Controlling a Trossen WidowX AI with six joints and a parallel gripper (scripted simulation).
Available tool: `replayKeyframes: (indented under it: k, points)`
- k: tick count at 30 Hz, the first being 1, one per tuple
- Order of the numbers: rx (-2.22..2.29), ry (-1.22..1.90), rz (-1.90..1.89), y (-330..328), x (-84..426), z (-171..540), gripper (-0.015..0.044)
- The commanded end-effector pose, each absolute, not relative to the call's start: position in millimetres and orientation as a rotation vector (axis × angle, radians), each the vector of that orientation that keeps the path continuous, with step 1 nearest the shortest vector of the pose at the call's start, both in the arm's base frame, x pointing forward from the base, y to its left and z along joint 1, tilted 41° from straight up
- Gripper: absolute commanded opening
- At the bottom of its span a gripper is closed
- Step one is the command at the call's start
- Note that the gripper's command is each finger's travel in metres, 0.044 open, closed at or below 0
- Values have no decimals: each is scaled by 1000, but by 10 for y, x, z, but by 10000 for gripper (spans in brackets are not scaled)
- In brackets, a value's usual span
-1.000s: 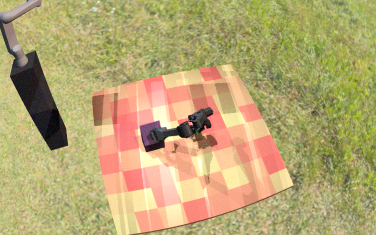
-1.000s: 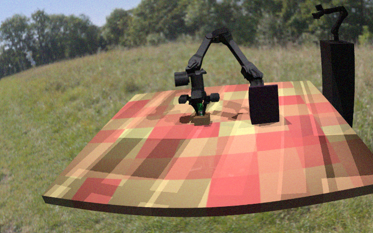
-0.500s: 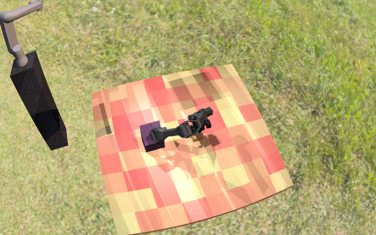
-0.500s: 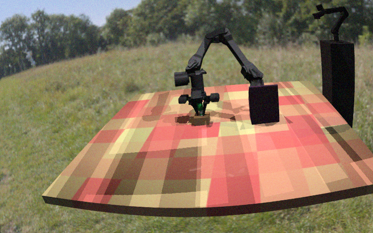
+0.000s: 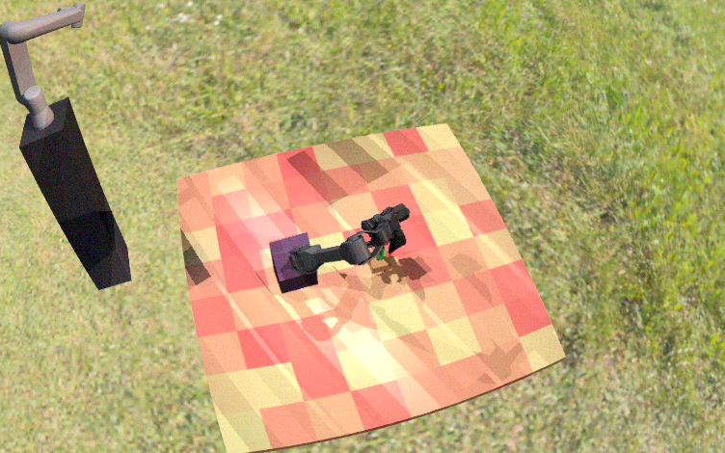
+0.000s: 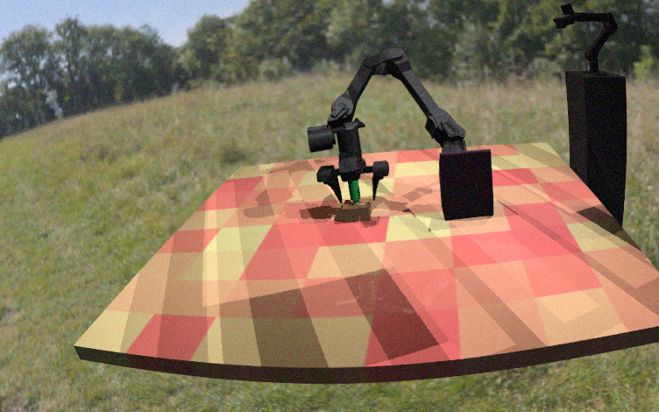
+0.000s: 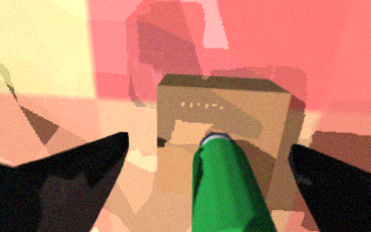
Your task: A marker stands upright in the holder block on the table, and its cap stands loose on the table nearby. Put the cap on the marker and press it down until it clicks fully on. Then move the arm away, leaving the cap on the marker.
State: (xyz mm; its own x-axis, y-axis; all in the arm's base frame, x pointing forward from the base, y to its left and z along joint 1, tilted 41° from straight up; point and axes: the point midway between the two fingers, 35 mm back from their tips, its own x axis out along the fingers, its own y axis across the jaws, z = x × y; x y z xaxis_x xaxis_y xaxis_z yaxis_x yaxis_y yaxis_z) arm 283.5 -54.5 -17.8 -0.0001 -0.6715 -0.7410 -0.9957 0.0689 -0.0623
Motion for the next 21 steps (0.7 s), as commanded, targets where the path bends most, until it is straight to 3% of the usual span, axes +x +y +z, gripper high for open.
replayKeyframes:
  k: [1,8,21]
  points:
    - [-1673,1695,653,-179,2924,224,440]
    - [-1675,1694,650,-97,2914,329,440]
    - [-840,1595,-296,-43,2896,466,99]
